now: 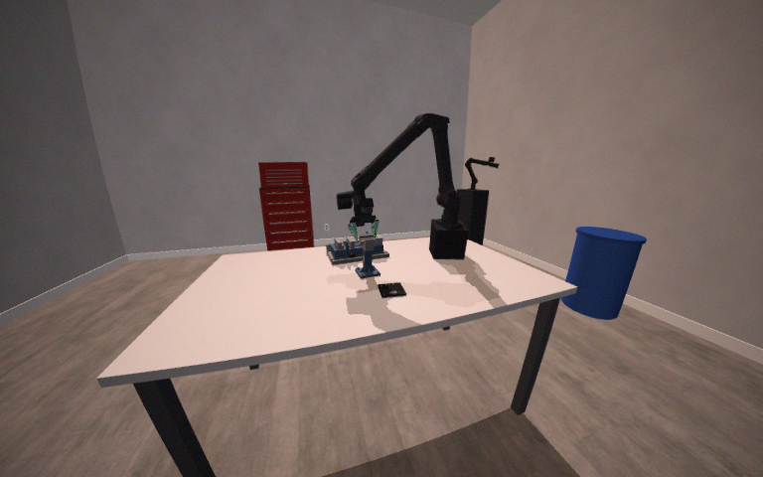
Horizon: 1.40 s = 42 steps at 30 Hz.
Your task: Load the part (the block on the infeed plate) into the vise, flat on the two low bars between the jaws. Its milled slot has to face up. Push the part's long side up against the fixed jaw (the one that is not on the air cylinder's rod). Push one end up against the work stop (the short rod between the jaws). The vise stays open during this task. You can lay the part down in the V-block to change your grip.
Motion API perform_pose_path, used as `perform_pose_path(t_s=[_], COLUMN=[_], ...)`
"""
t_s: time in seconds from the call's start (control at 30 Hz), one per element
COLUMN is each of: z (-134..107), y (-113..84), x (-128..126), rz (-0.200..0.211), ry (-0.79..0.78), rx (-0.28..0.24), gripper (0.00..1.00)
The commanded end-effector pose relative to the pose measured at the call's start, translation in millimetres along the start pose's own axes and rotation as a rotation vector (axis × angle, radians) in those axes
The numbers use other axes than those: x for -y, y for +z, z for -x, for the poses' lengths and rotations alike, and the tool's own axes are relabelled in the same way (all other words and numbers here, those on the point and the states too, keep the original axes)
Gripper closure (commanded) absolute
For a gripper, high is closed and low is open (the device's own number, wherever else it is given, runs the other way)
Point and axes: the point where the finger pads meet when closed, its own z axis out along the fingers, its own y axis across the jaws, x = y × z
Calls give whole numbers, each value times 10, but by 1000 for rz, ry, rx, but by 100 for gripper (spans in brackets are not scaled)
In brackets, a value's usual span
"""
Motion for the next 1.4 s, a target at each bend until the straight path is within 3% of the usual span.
perform_pose_path(t_s=[0.0,0.3,0.8,0.87,1.37], z=[134,136,141,141,172], y=[-48,-49,-49,-49,-81], x=[16,19,16,16,50], rz=[-17,-19,-20,-20,-22], ry=[-11,-11,-9,-9,-7], rx=[-23,-91,-250,-250,-422], gripper=[19,19,19,19,19])
